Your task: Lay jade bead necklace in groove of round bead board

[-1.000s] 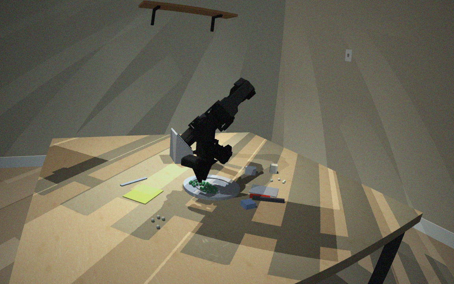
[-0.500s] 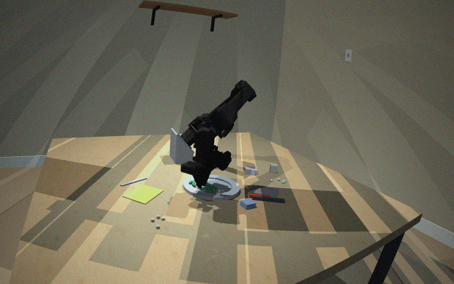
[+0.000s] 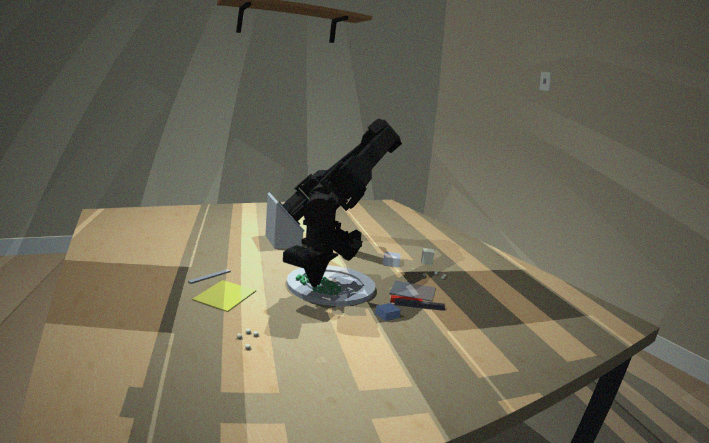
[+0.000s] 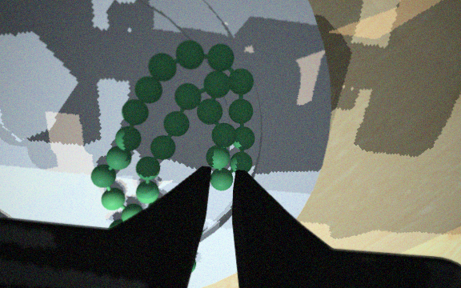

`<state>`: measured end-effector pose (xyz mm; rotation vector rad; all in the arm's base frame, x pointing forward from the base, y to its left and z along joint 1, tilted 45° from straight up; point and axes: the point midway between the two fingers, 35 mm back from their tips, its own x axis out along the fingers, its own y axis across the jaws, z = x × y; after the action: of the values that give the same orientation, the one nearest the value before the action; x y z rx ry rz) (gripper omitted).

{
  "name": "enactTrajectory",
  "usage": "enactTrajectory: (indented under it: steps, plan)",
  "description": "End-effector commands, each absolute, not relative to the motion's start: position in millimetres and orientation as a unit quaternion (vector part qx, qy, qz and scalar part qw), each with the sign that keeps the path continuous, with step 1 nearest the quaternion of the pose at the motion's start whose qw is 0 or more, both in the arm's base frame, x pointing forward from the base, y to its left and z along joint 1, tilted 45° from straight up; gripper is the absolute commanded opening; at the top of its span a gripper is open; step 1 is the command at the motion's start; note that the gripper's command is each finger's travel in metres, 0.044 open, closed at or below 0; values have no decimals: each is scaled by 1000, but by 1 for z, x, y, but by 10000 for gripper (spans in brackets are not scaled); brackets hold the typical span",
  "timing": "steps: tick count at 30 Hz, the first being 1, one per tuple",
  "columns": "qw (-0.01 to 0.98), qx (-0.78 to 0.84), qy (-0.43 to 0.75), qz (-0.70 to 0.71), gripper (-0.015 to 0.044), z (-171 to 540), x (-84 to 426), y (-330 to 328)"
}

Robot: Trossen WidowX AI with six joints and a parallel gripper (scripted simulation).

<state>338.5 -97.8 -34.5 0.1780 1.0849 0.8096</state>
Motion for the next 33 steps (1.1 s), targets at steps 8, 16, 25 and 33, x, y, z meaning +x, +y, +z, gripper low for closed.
enactTrajectory:
  steps: [8, 16, 25, 33]
  plan:
    - [776, 82, 501, 374, 0, -34, 339, -98]
    - [774, 86, 503, 375, 0, -32, 336, -101]
    - [773, 89, 504, 376, 0, -37, 335, -109]
    - [773, 89, 504, 376, 0, -38, 335, -109]
